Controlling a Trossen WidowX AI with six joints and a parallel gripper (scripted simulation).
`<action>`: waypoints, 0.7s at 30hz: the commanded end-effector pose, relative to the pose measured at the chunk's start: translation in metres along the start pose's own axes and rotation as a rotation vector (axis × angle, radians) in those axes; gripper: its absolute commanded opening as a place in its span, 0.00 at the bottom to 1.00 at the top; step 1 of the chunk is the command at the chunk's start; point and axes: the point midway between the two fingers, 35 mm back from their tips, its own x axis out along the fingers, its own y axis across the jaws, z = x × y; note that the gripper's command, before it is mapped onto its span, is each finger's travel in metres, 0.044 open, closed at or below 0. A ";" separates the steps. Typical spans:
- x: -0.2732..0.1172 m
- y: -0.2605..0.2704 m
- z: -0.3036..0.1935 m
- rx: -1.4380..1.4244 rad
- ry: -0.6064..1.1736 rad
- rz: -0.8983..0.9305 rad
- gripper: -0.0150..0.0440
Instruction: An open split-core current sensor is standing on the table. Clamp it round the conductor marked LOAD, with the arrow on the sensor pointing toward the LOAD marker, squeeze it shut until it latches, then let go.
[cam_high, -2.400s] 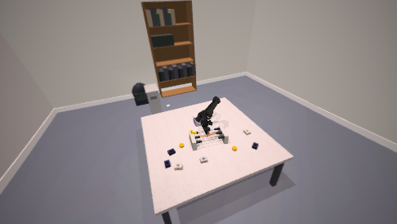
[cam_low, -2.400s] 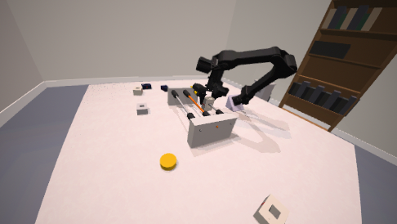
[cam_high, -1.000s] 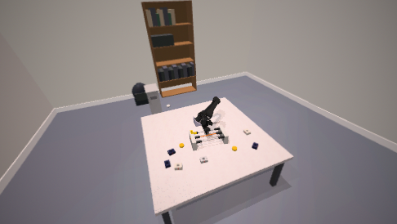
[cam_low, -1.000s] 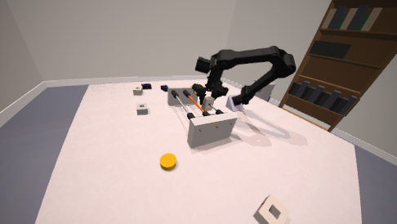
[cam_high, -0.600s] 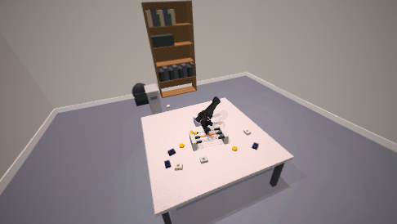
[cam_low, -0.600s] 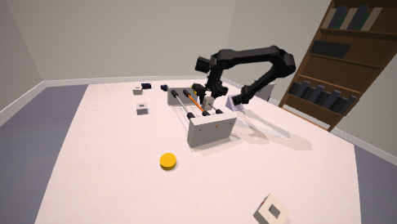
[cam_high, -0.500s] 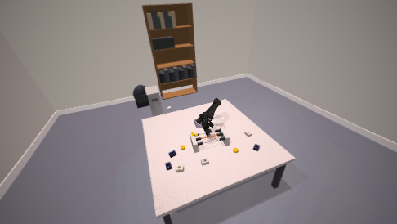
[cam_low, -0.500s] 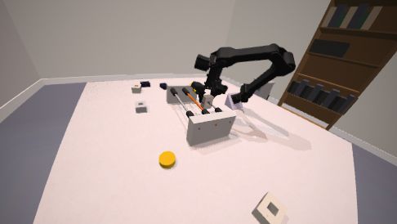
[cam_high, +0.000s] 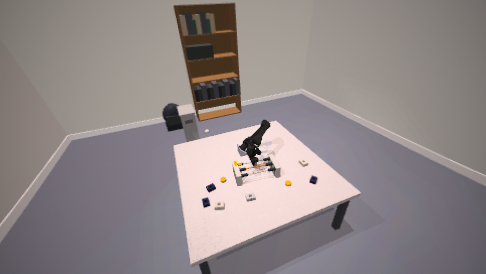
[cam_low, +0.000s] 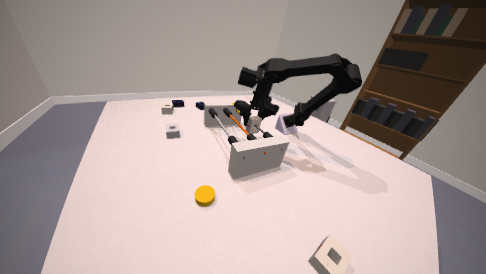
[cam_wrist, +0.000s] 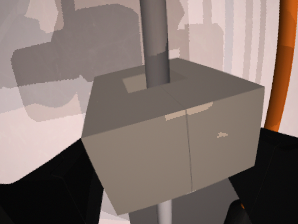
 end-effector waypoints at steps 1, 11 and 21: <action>0.000 0.000 0.000 0.001 -0.001 0.001 0.72; 0.000 0.000 0.000 0.001 -0.001 0.001 1.00; -0.043 0.002 -0.001 0.004 0.000 -0.047 1.00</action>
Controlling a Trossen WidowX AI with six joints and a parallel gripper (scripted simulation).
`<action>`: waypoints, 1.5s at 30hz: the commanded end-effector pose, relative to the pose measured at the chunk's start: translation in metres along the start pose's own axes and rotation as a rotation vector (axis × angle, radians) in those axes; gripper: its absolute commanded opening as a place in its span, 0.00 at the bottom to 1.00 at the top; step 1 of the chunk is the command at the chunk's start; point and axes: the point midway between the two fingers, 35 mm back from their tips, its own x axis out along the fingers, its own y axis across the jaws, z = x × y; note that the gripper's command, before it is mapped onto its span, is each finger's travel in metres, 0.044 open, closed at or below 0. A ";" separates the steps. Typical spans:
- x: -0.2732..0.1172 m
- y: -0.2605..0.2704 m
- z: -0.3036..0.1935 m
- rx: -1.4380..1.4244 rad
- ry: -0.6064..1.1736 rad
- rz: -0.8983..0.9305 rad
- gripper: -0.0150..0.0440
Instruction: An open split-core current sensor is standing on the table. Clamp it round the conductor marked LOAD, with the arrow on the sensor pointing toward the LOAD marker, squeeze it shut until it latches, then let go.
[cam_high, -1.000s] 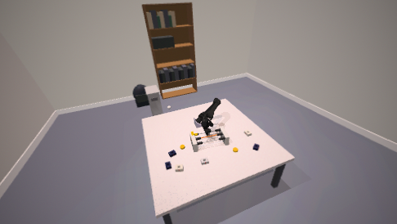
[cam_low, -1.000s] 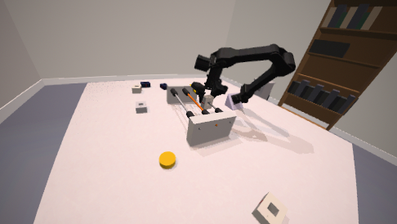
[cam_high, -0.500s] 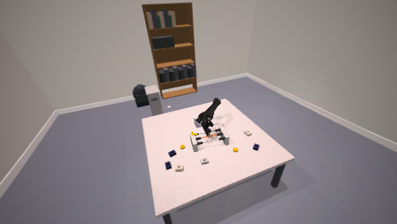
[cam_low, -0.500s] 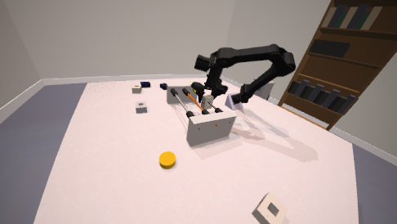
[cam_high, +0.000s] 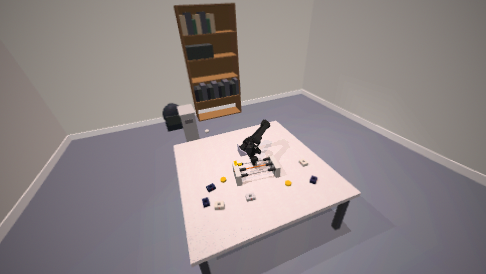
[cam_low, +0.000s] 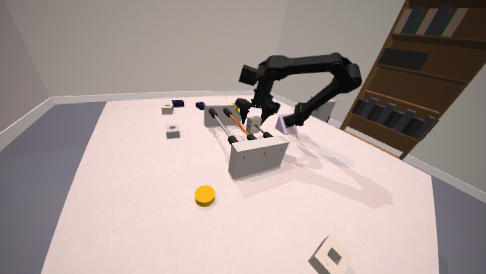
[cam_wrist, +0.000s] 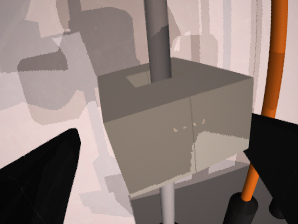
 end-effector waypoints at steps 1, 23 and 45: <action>-0.051 0.002 0.000 -0.003 0.008 -0.069 1.00; -0.093 0.012 0.004 -0.001 0.008 -0.118 1.00; -0.093 0.012 0.004 -0.001 0.008 -0.118 1.00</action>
